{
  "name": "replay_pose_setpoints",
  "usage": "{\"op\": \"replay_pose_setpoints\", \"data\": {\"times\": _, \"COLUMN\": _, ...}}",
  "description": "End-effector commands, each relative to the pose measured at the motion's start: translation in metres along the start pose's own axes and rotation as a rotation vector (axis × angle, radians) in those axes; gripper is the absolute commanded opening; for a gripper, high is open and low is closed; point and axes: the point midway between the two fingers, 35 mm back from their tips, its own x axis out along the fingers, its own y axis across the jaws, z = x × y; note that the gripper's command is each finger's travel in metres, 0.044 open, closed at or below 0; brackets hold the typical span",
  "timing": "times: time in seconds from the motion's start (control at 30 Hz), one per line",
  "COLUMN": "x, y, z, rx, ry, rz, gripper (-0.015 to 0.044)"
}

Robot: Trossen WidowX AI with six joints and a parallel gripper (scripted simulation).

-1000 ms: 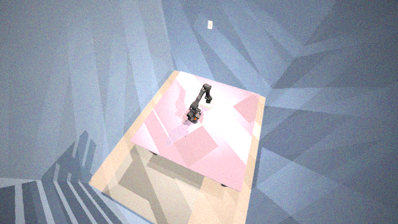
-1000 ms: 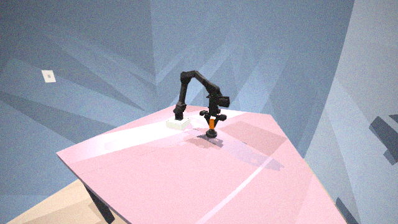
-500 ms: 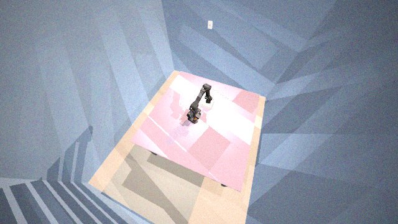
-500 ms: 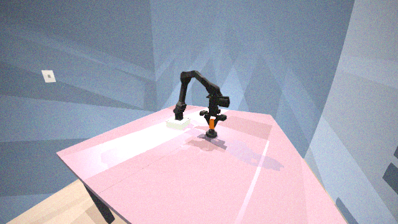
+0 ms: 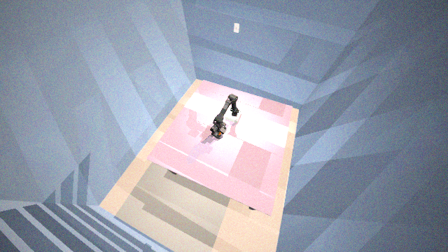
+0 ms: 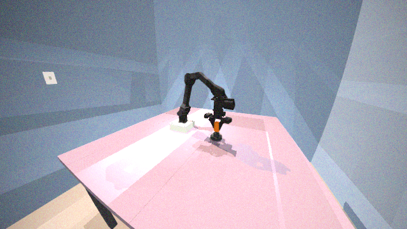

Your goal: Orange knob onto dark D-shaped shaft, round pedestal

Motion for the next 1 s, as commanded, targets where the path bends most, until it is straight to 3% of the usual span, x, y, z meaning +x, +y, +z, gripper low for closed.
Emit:
{"op": "replay_pose_setpoints", "data": {"times": 0.0, "x": -0.0001, "y": -0.0013, "z": 0.0006, "rx": -0.004, "ry": -0.003, "rz": -0.005, "gripper": 0.0000}}
{"op": "replay_pose_setpoints", "data": {"times": 0.97, "x": -0.0010, "y": 0.0029, "z": 0.0001, "rx": -0.057, "ry": -0.003, "rz": -0.004, "gripper": 0.0000}}
